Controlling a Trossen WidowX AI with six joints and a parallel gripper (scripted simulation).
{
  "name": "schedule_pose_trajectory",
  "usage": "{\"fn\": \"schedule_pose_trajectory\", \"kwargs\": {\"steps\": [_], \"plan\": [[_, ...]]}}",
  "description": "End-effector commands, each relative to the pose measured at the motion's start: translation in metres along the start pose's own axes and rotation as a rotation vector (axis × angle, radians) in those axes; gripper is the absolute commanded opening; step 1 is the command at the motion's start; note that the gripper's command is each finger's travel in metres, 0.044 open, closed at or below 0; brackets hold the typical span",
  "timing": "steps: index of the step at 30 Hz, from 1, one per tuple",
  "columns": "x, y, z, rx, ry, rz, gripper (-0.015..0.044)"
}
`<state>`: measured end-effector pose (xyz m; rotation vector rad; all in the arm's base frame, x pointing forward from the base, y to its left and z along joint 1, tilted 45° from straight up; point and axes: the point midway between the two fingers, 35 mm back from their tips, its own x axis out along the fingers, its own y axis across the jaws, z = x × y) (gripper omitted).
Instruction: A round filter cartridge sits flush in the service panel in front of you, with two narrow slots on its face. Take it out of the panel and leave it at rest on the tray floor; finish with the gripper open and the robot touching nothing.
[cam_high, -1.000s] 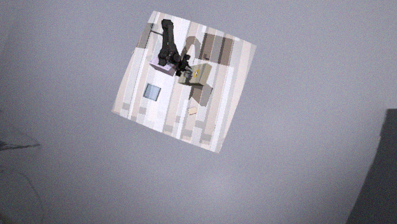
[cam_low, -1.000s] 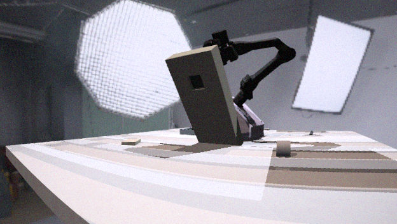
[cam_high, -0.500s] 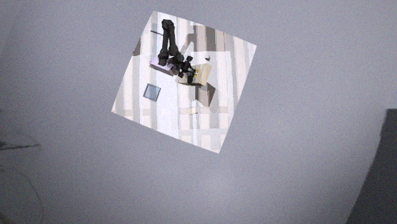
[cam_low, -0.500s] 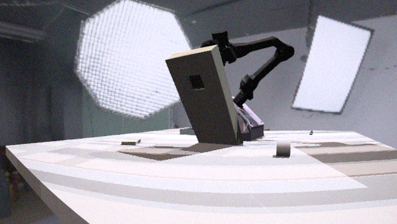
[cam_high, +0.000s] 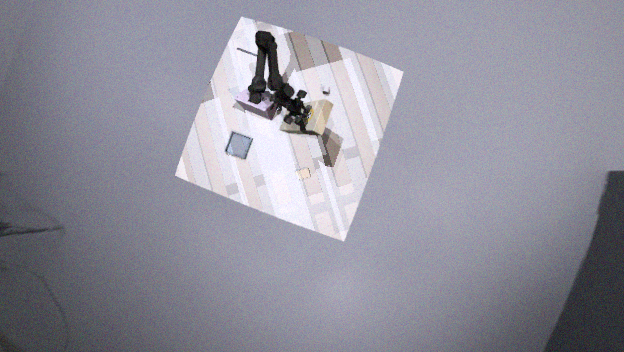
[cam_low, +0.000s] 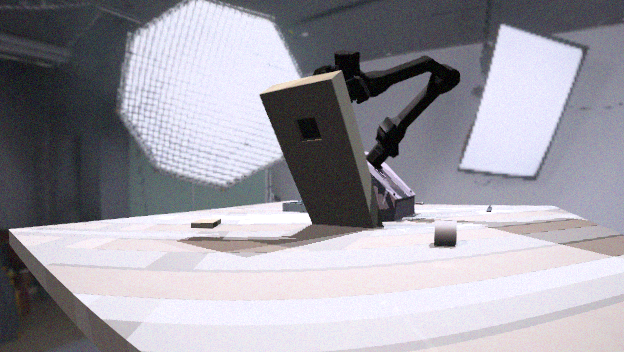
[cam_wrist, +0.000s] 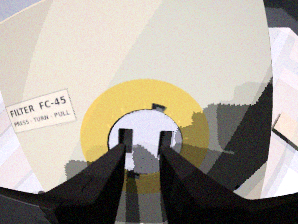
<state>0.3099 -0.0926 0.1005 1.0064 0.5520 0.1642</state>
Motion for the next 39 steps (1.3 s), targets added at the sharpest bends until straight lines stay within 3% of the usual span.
{"fn": "schedule_pose_trajectory", "kwargs": {"steps": [1,39], "plan": [[0.0066,-0.0019,-0.0030,0.014,0.002,-0.002,0.0091],[0.0089,-0.0011,-0.0018,0.014,0.001,0.000,0.0091]]}}
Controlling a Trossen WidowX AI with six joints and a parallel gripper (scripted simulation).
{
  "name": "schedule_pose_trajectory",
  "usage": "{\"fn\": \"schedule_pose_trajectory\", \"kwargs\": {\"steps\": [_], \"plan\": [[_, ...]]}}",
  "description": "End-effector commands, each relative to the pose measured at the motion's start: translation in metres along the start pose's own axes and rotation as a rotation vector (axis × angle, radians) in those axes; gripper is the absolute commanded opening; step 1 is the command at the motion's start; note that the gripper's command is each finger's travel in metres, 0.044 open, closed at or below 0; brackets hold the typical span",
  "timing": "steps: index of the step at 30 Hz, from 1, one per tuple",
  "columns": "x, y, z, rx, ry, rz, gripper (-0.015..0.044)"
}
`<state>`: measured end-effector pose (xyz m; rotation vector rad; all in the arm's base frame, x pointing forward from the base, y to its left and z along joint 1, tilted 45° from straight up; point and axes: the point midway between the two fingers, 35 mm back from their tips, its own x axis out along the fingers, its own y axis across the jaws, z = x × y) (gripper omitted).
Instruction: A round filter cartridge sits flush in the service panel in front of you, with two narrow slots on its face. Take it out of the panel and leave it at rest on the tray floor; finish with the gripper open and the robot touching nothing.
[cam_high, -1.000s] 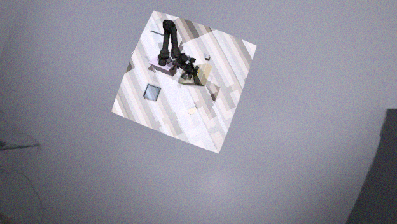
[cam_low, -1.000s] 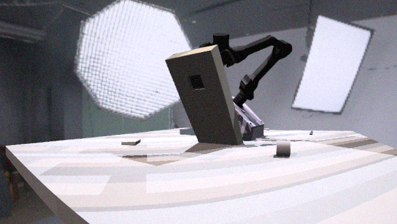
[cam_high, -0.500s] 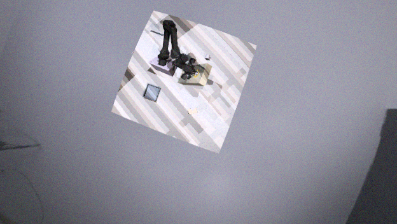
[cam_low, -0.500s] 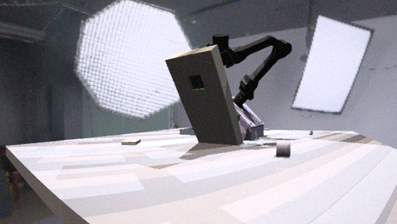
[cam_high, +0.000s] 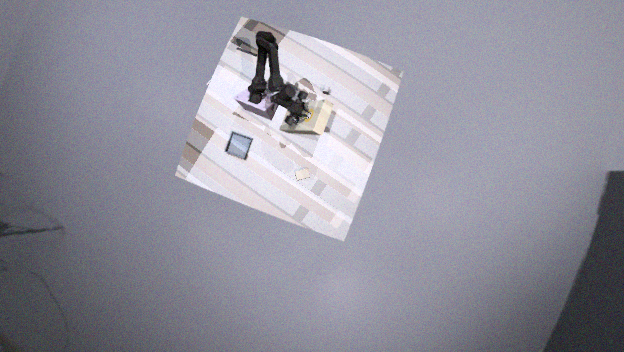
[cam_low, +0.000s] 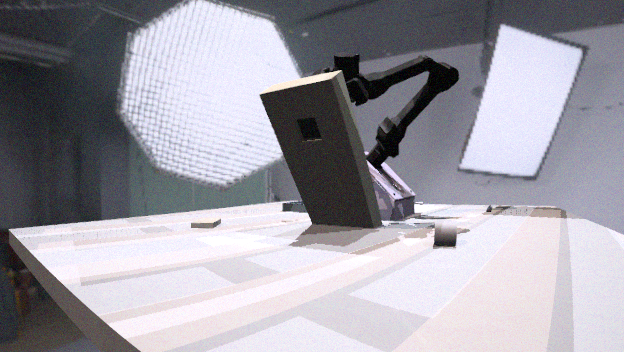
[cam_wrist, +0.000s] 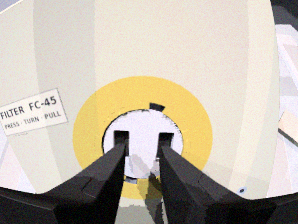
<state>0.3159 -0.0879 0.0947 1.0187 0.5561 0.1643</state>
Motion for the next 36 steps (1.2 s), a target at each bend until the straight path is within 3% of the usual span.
{"fn": "schedule_pose_trajectory", "kwargs": {"steps": [1,36], "plan": [[-0.0001,0.0005,0.0011,0.002,-0.002,-0.002,0.0091],[0.0029,-0.0005,-0.0001,0.002,-0.003,-0.002,0.0091]]}}
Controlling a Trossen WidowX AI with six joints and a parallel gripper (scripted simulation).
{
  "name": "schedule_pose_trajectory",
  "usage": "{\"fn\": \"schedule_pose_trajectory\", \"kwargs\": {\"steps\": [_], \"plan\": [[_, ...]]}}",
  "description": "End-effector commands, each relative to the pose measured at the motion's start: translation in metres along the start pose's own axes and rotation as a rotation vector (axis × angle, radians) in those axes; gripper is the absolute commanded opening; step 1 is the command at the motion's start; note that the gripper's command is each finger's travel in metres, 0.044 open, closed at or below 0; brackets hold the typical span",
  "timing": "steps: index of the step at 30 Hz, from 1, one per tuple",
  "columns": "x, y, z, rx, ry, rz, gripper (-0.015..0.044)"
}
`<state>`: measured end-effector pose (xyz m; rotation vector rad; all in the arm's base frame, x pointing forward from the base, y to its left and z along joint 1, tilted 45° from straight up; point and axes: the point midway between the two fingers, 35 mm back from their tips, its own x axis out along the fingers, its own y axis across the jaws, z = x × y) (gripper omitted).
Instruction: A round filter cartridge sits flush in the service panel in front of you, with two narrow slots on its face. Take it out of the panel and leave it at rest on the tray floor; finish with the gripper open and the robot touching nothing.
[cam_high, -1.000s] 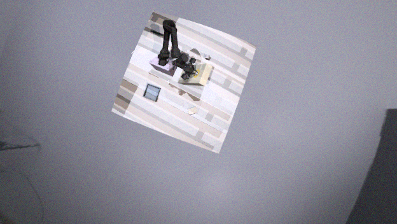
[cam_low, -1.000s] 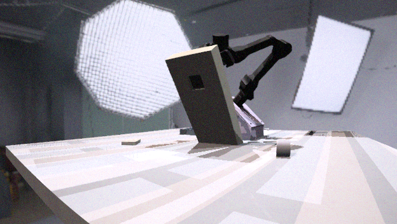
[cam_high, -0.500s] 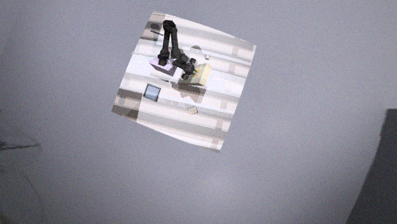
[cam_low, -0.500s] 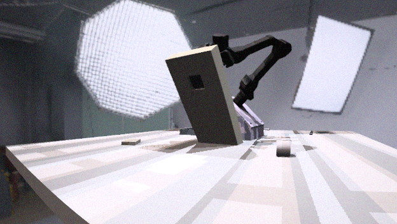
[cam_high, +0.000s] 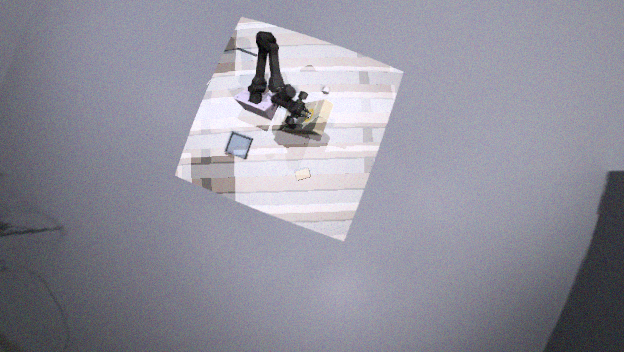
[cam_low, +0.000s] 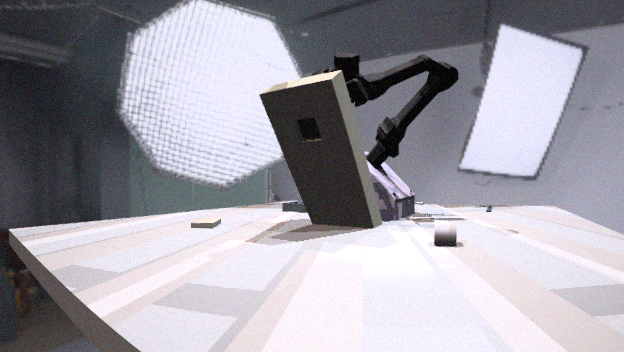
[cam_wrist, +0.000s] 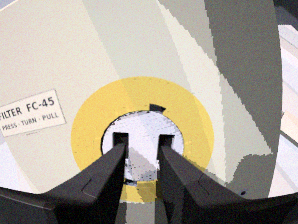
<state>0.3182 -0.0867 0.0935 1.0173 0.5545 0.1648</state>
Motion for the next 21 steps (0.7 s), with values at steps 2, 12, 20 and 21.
{"fn": "schedule_pose_trajectory", "kwargs": {"steps": [2,12,20,21], "plan": [[0.0001,-0.0004,0.0001,0.003,-0.001,-0.002,0.0091],[0.0001,0.0000,0.0004,0.003,-0.001,-0.002,0.0091],[0.0035,0.0002,0.0005,0.003,-0.002,-0.002,0.0091],[0.0037,0.0002,0.0006,0.003,-0.002,-0.002,0.0091]]}}
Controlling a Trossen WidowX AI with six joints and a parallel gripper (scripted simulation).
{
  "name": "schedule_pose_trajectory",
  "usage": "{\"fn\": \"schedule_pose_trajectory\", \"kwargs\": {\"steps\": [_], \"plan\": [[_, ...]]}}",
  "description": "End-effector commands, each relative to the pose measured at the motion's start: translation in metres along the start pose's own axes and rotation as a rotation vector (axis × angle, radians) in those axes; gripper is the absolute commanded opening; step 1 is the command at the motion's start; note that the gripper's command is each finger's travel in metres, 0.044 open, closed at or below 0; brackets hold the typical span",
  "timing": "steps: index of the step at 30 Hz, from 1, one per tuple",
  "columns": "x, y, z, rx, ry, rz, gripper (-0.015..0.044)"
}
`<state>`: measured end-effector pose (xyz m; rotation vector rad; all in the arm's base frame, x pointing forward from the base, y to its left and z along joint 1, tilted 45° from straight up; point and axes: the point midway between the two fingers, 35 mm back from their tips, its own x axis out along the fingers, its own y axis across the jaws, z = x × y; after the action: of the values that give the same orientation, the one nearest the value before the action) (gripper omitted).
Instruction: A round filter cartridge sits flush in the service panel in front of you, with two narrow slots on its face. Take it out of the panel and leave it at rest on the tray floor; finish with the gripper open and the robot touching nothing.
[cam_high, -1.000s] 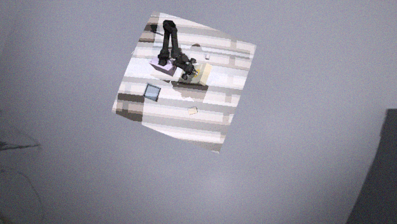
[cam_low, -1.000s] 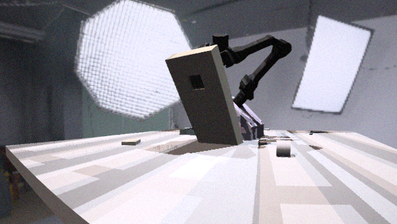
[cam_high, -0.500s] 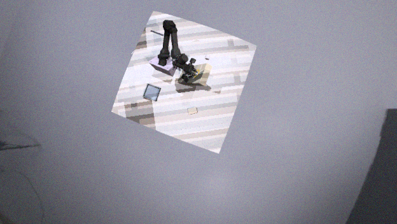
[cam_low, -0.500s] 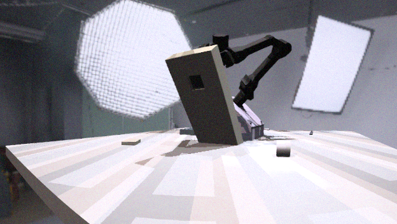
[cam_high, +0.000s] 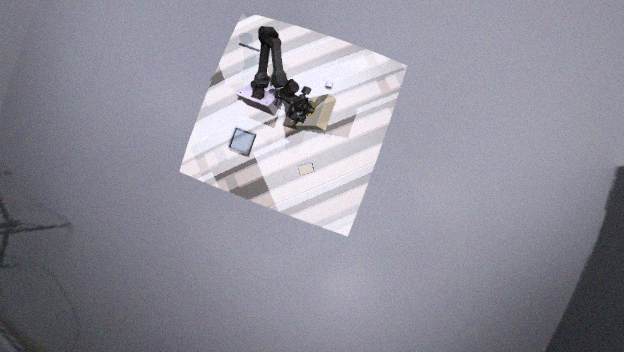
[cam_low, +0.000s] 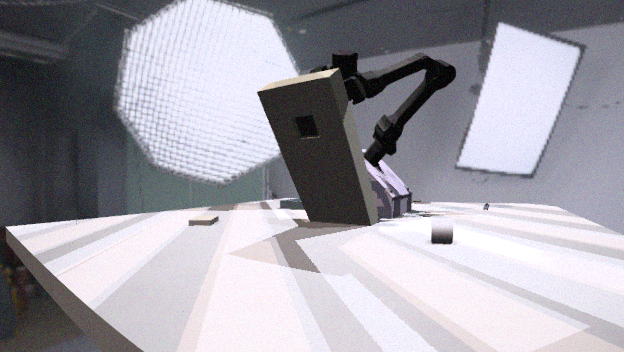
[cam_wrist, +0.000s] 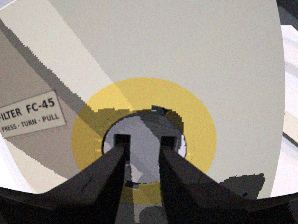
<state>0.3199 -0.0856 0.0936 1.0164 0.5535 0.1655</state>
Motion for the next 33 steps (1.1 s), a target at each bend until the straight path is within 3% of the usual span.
{"fn": "schedule_pose_trajectory", "kwargs": {"steps": [1,33], "plan": [[0.0019,-0.0008,0.0005,0.005,-0.001,-0.003,0.0091],[0.0084,-0.0007,0.0005,0.004,-0.001,-0.003,0.0091]]}}
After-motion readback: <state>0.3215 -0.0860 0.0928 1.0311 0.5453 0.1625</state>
